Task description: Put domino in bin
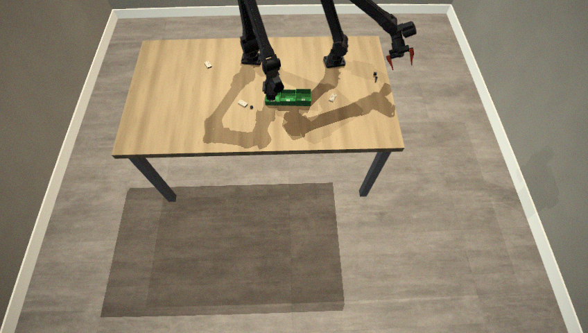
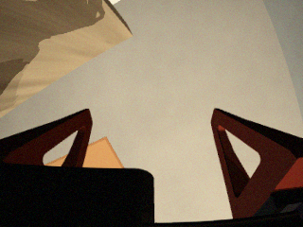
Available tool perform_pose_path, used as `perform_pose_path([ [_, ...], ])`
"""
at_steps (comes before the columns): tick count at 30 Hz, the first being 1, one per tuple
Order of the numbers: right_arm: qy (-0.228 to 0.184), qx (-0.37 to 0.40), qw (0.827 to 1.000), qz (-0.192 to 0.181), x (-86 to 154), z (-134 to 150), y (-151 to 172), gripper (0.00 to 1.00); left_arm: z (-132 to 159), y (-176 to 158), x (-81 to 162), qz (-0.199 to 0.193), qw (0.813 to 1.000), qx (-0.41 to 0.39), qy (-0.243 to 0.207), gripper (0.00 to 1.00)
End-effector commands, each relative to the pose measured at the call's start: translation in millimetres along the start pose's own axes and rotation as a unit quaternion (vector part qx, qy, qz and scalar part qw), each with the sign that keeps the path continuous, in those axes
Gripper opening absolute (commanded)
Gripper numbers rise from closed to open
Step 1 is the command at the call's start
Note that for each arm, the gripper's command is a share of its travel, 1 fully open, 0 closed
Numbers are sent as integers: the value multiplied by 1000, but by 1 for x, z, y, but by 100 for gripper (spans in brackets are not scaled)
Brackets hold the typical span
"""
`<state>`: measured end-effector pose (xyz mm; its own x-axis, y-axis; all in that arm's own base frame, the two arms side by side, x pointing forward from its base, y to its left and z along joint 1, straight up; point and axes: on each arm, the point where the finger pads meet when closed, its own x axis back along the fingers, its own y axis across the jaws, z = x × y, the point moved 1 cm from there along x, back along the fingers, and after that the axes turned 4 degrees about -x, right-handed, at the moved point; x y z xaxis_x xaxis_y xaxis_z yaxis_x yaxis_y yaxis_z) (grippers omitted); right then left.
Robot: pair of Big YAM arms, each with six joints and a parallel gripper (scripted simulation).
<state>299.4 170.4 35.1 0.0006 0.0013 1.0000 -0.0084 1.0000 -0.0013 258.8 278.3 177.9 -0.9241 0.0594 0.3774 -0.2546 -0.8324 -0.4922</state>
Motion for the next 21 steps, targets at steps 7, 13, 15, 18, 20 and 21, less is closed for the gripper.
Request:
perform_pose_path([
  [7,-13,1,1000,-8,8,-12,7,9,0,-9,5,10,1000,-5,-3,100],
  [13,-13,1,1000,-8,8,-12,7,9,0,-9,5,10,1000,-5,-3,100],
  [15,-13,1,1000,-8,9,-12,7,9,0,-9,5,10,1000,-5,-3,100],
  [18,-19,5,1000,-11,17,-19,12,9,0,-9,5,10,1000,-5,-3,100],
  [20,-26,5,1000,-15,26,-20,12,9,0,-9,5,10,1000,-5,-3,100],
  [21,-26,5,1000,-15,28,-20,12,9,0,-9,5,10,1000,-5,-3,100],
])
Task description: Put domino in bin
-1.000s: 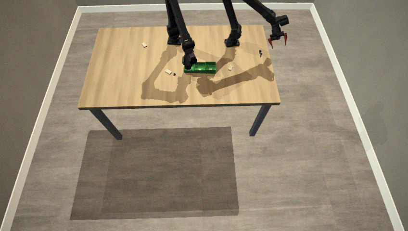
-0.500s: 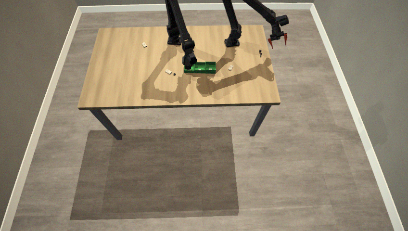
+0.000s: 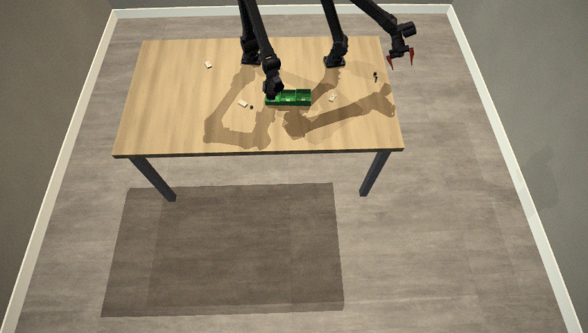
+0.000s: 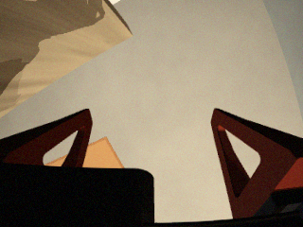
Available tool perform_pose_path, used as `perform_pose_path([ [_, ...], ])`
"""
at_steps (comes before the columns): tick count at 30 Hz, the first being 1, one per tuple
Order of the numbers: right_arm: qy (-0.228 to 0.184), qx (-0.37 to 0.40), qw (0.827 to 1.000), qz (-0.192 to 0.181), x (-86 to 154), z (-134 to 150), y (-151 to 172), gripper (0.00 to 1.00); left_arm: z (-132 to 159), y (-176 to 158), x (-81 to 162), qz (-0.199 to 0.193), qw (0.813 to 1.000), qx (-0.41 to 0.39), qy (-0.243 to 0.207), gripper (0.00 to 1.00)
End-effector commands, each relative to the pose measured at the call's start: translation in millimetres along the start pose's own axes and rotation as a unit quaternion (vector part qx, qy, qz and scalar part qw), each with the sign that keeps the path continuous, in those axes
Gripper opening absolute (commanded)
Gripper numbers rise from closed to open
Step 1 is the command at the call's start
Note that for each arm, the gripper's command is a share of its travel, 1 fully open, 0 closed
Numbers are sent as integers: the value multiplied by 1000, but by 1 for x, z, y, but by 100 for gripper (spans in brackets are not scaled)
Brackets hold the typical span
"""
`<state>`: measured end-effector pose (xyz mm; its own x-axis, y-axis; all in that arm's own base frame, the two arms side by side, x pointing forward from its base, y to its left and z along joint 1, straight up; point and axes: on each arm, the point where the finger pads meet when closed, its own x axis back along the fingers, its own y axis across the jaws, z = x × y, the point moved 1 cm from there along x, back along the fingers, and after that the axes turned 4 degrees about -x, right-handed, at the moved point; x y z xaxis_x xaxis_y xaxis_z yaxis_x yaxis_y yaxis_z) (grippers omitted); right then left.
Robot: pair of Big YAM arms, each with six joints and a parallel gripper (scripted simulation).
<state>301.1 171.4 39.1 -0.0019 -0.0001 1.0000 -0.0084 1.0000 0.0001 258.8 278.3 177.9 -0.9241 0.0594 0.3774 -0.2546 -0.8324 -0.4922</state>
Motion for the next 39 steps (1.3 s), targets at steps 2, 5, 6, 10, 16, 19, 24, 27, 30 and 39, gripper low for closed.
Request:
perform_pose_path([
  [2,-19,5,1000,-12,22,-14,8,9,0,-9,5,10,1000,-5,-3,100],
  [5,-14,5,1000,-9,22,-15,9,9,0,-9,5,10,1000,-5,-3,100],
  [6,-17,5,1000,-11,26,-14,8,9,0,-9,5,10,1000,-5,-3,100],
  [10,-25,5,1000,-15,38,-18,11,9,0,-9,5,10,1000,-5,-3,100],
  [16,-3,5,1000,-3,26,-4,3,9,0,-9,5,10,1000,-5,-3,100],
  [19,-26,5,1000,-15,51,-18,11,9,0,-9,5,10,1000,-5,-3,100],
  [24,-26,5,1000,-16,72,-18,10,9,0,-9,5,10,1000,-5,-3,100],
  [27,-24,5,1000,-14,78,-17,10,9,0,-9,5,10,1000,-5,-3,100],
  [30,6,5,1000,3,55,-1,1,9,0,-9,5,10,1000,-5,-3,100],
  [39,-18,1,1000,-13,70,-12,51,9,0,-9,5,10,1000,-5,-3,100],
])
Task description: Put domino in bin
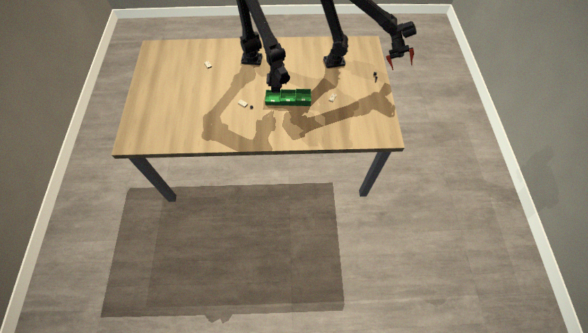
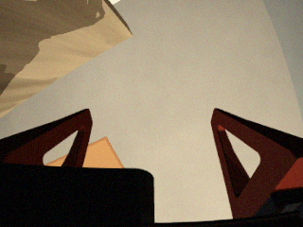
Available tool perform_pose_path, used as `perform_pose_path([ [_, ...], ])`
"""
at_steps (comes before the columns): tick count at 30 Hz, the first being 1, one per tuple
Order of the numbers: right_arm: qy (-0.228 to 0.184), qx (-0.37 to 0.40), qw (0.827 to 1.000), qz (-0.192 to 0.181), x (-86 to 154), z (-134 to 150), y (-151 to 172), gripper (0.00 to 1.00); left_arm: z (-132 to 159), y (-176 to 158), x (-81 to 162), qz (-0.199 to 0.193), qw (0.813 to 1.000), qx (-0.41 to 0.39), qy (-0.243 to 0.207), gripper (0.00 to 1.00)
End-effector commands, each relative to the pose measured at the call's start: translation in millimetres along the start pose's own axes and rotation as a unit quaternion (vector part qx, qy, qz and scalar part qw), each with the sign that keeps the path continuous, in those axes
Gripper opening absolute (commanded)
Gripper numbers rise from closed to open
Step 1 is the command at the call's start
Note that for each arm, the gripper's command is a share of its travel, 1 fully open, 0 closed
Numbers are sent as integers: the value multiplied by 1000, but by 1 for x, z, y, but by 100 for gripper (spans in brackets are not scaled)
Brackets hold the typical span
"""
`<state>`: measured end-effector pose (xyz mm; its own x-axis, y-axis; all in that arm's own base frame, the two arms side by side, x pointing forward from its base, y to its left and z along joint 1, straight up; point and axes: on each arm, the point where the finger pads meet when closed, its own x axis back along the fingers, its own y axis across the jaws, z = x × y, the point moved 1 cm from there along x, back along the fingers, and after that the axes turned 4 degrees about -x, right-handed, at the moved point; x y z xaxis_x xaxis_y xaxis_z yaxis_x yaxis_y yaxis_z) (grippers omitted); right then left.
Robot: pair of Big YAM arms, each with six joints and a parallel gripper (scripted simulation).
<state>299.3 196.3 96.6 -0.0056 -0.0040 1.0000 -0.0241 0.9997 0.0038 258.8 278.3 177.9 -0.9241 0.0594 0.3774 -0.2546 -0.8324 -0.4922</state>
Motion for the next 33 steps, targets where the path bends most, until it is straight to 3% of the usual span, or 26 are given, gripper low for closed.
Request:
perform_pose_path([
  [1,-16,-7,1000,-11,12,-13,31,9,0,-9,5,10,1000,-5,-3,100],
  [8,-13,-7,1000,-11,12,-9,56,9,0,-9,5,10,1000,-5,-3,100],
  [9,-2,-7,1000,-2,2,1,54,9,0,-9,5,10,1000,-5,-3,100],
  [12,-11,-7,1000,-9,11,-5,75,9,0,-9,5,10,1000,-5,-3,100],
  [14,-11,-7,1000,-10,11,-5,76,9,0,-9,5,10,1000,-5,-3,100],
  [15,2,-7,1000,2,-10,9,64,9,0,-9,5,10,1000,-5,-3,100],
  [23,3,-14,1000,2,-32,6,59,9,0,-9,5,10,1000,-5,-3,100],
  [26,-11,-10,1000,-9,-23,-6,69,9,0,-9,5,10,1000,-5,-3,100],
  [28,3,-10,1000,2,-40,6,59,9,0,-9,5,10,1000,-5,-3,100],
  [33,3,-10,1000,2,-53,6,59,9,0,-9,5,10,1000,-5,-3,100],
])
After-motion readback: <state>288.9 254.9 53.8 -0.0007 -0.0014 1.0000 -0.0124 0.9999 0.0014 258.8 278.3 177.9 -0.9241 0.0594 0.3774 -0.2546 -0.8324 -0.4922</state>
